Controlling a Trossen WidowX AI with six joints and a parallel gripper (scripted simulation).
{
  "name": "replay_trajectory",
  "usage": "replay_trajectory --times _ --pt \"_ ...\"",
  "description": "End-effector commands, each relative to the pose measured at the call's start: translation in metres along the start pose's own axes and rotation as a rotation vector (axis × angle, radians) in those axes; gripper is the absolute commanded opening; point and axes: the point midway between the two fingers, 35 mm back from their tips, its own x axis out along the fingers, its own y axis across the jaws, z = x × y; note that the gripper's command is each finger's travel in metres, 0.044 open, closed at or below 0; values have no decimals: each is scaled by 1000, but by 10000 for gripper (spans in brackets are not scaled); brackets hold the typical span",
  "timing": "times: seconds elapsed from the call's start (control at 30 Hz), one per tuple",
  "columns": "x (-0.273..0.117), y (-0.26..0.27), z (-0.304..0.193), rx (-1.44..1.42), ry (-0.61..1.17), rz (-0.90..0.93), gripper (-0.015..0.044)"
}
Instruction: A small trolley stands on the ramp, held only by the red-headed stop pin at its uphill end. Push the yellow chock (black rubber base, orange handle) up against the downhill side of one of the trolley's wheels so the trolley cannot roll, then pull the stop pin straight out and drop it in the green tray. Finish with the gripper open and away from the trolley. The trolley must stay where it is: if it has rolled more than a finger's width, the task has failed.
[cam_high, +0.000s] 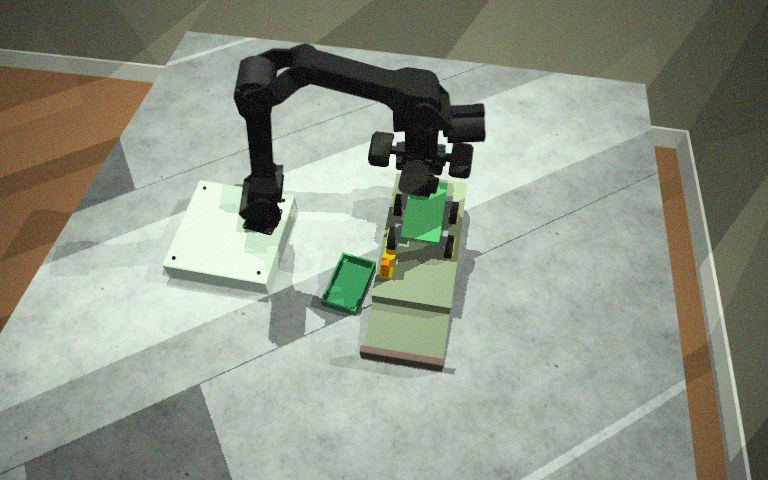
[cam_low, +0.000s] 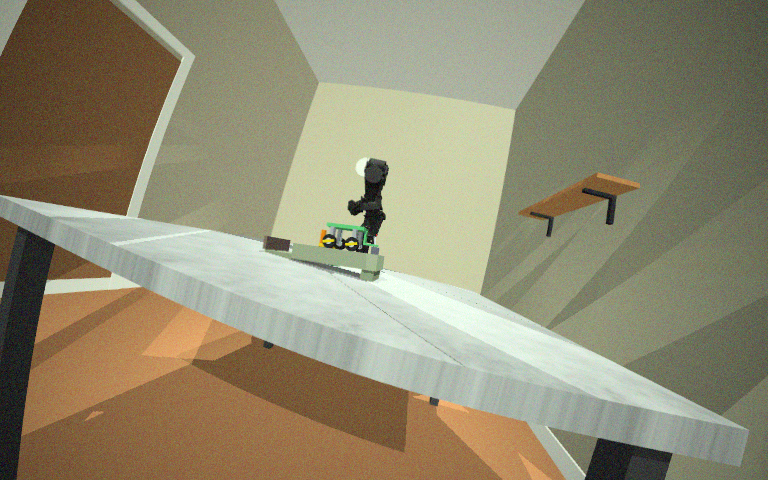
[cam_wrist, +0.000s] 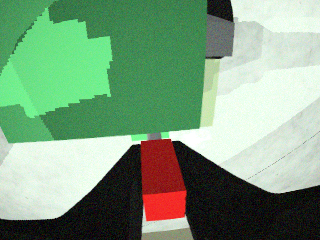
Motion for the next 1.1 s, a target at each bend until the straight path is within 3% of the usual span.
replay_trajectory --times 0.0,1.07 --pt "-4 0 -1 -3 5 3 0" --pt "-25 1 -16 -3 6 3 0"
